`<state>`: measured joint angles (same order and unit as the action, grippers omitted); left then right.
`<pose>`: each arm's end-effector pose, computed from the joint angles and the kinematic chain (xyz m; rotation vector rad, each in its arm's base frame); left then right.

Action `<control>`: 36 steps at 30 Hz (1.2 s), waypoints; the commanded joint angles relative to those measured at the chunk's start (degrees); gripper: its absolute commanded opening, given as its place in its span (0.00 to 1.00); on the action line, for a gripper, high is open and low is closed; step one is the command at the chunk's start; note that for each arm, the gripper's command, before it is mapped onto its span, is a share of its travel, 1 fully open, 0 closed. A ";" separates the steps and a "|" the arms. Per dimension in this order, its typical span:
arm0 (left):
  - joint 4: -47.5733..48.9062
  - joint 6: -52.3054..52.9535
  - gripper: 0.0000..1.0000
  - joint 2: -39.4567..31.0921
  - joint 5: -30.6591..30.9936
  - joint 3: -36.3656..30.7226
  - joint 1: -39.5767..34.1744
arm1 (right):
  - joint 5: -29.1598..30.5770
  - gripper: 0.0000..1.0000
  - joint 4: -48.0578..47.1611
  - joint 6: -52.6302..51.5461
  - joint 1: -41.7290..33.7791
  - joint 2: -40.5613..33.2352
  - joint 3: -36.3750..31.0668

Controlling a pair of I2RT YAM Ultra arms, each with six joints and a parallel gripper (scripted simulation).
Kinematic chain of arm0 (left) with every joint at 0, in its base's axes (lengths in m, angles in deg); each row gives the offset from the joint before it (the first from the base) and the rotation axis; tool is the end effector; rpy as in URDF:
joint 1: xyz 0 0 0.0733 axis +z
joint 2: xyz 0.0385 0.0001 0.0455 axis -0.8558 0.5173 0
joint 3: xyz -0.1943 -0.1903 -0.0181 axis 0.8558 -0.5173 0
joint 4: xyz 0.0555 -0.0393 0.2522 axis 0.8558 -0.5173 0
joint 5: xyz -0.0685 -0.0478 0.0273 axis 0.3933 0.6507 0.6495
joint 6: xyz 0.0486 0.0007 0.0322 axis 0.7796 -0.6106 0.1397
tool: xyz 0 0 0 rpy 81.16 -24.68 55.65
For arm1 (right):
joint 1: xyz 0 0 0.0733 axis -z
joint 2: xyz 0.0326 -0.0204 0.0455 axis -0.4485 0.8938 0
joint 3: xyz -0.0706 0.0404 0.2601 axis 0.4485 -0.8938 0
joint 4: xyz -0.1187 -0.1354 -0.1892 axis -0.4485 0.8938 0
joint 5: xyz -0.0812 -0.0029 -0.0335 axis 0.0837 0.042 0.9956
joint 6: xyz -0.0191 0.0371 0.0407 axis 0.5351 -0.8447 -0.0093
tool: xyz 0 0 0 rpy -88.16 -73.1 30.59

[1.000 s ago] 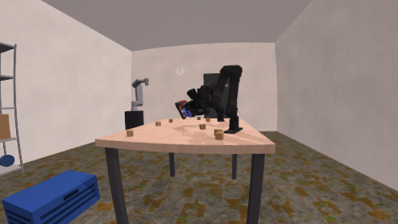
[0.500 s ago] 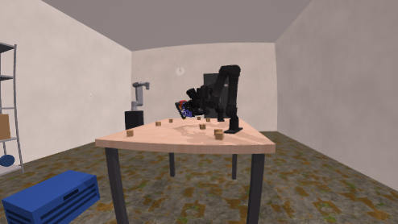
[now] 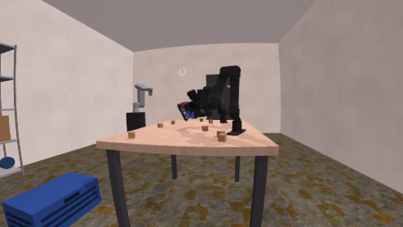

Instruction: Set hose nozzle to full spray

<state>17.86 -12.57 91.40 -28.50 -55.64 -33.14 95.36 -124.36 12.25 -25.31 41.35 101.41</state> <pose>0.2358 0.0785 0.1757 -0.0332 1.6021 -0.7231 0.2215 0.2715 0.1027 -0.5751 1.5077 0.5427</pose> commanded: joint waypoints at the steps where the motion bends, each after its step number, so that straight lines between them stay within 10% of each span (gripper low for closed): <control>1: -0.56 0.89 0.87 0.93 -2.21 2.28 -1.54 | -0.02 0.35 -5.84 -0.52 -0.30 -2.23 1.65; 25: 0.08 1.34 0.87 3.16 -7.37 6.79 -6.09 | -0.02 0.35 -5.84 -0.52 -0.30 -2.23 1.65; 26: 0.03 1.38 0.00 3.21 -7.35 6.88 -5.70 | -0.02 0.35 -5.84 -0.52 -0.30 -2.23 1.65; 36: -0.17 1.38 0.00 3.24 -7.36 7.05 -5.70 | 0.24 0.35 -5.84 -0.42 -0.31 -2.22 1.68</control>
<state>16.95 -11.90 95.58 -35.41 -50.48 -39.15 95.30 -124.60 12.15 -25.31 41.35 101.41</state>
